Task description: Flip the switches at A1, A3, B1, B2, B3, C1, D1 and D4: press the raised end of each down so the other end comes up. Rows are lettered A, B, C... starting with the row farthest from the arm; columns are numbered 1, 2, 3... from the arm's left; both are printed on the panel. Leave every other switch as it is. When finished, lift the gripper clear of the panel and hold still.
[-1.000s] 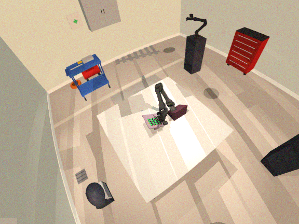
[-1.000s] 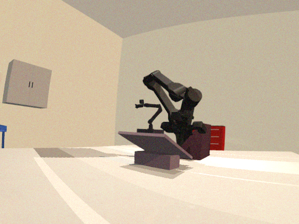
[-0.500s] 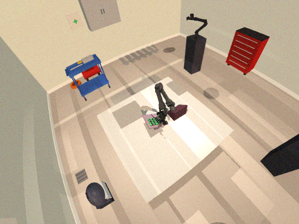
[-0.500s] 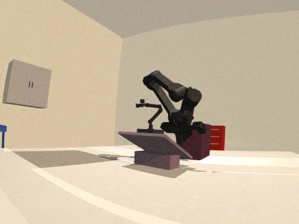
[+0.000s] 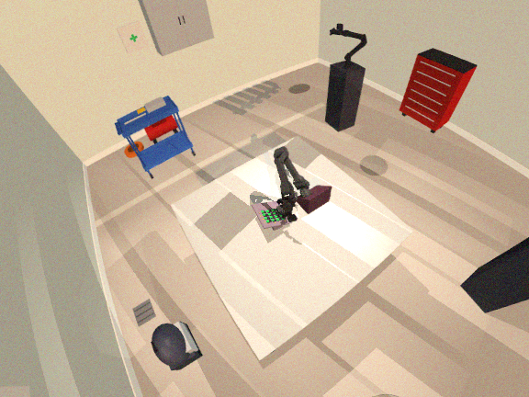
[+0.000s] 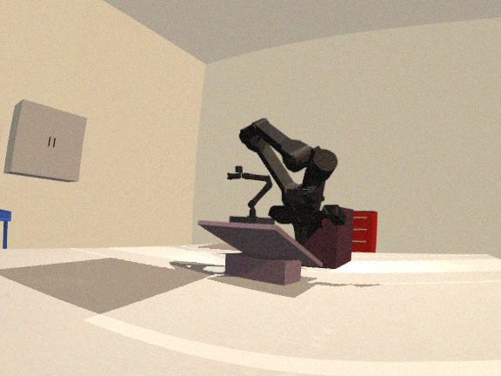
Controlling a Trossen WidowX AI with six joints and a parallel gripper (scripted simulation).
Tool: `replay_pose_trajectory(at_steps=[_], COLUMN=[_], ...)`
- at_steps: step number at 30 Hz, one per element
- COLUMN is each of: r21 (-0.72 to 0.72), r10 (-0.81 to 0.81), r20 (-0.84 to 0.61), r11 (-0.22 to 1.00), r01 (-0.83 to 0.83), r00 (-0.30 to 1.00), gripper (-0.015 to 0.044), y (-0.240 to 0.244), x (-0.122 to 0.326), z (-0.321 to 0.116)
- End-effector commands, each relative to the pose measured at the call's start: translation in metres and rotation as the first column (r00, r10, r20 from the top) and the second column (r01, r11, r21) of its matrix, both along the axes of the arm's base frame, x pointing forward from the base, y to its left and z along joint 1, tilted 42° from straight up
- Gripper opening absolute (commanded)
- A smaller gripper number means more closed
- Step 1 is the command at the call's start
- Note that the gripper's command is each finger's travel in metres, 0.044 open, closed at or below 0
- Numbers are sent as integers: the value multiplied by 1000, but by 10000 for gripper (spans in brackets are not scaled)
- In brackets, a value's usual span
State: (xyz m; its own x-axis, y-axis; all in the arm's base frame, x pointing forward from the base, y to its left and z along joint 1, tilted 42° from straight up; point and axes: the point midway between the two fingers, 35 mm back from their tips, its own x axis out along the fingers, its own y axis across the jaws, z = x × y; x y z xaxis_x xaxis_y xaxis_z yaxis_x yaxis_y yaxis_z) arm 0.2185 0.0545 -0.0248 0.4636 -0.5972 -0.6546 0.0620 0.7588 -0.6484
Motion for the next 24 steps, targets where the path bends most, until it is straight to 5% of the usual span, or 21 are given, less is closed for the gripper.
replay_pose_trajectory(at_steps=[1,18,24], r21=[-8,0,-7], r10=[5,1,21], r20=[-2,0,14], r11=[1000,1000,1000], r01=[-5,-1,-21], r00=[1000,1000,1000], gripper=[0,0,0], y=[-1,0,36], x=[0,0,-31], z=[0,0,38])
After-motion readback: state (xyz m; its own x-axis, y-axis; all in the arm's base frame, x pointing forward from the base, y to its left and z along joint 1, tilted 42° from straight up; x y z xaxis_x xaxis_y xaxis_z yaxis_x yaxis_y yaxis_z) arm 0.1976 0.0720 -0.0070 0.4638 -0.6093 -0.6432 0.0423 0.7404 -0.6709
